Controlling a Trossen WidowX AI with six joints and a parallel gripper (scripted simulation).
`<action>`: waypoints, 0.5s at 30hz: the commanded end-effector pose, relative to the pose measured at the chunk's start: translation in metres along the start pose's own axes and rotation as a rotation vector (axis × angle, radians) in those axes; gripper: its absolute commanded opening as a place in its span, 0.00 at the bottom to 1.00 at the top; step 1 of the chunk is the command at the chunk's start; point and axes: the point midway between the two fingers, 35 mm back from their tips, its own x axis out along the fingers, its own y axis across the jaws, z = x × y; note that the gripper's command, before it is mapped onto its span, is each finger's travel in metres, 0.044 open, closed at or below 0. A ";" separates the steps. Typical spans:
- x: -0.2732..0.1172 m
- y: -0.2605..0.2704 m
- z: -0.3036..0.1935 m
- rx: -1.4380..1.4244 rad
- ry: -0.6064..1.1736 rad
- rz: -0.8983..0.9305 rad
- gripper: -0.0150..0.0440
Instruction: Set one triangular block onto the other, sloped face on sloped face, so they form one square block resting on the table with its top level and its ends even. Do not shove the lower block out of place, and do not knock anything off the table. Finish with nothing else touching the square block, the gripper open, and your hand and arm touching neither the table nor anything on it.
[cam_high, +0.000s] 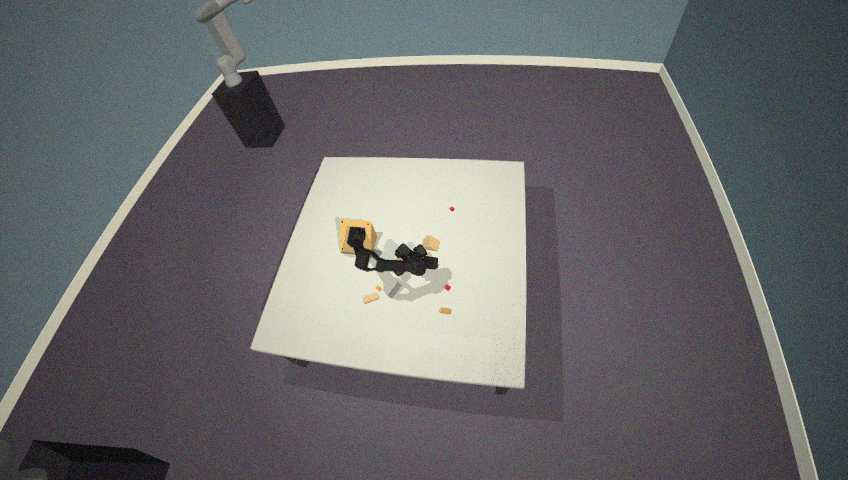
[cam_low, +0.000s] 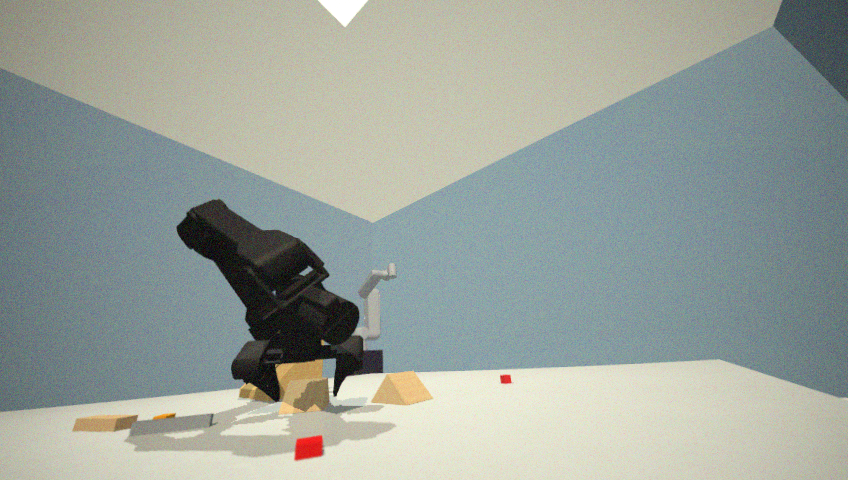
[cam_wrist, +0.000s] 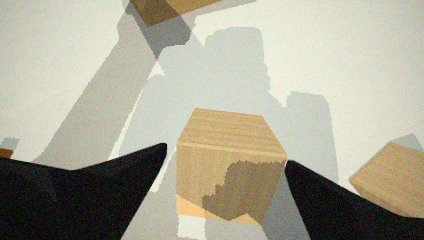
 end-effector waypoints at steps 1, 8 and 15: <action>0.007 0.002 0.002 -0.010 -0.007 0.014 1.00; 0.007 0.002 0.002 -0.010 -0.007 0.014 0.77; 0.007 0.002 0.002 -0.010 -0.007 0.014 0.69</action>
